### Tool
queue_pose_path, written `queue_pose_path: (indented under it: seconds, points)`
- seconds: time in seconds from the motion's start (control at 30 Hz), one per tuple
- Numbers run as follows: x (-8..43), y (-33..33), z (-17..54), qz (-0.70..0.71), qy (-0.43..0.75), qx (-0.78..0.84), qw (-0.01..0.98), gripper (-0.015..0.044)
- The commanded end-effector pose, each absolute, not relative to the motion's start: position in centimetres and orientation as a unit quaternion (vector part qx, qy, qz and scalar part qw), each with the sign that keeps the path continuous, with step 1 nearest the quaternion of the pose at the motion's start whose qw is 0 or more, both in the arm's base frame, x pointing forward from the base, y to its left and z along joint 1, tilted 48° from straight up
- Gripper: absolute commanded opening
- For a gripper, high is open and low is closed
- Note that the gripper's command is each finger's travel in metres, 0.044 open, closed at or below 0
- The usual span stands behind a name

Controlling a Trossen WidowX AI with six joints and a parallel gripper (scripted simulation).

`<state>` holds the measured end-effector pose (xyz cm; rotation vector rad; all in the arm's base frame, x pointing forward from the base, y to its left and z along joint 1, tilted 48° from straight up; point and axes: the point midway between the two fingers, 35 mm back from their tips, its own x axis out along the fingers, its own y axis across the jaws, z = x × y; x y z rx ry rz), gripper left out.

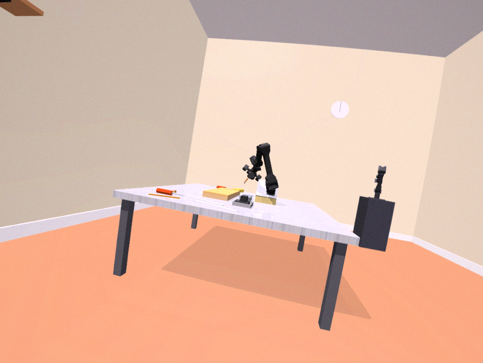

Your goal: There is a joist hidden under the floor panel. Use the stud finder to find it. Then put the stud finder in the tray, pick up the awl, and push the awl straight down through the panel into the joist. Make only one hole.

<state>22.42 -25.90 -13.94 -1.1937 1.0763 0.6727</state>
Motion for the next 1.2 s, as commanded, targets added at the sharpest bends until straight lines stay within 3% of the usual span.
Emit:
queue_pose_path:
  seconds: [0.0,0.57,0.6,1.17]
  points:
    - [22.9,-26.1,-12.6,0.276,0.456,-0.586,0.611,0.0000]
    - [24.4,-25.6,-5.3,0.176,0.383,-0.792,0.442,0.0000]
    - [24.5,-25.9,-6.9,0.197,0.391,-0.759,0.481,0.0000]
    - [32.1,-19.7,0.6,0.259,0.195,-0.830,0.455,0.0000]
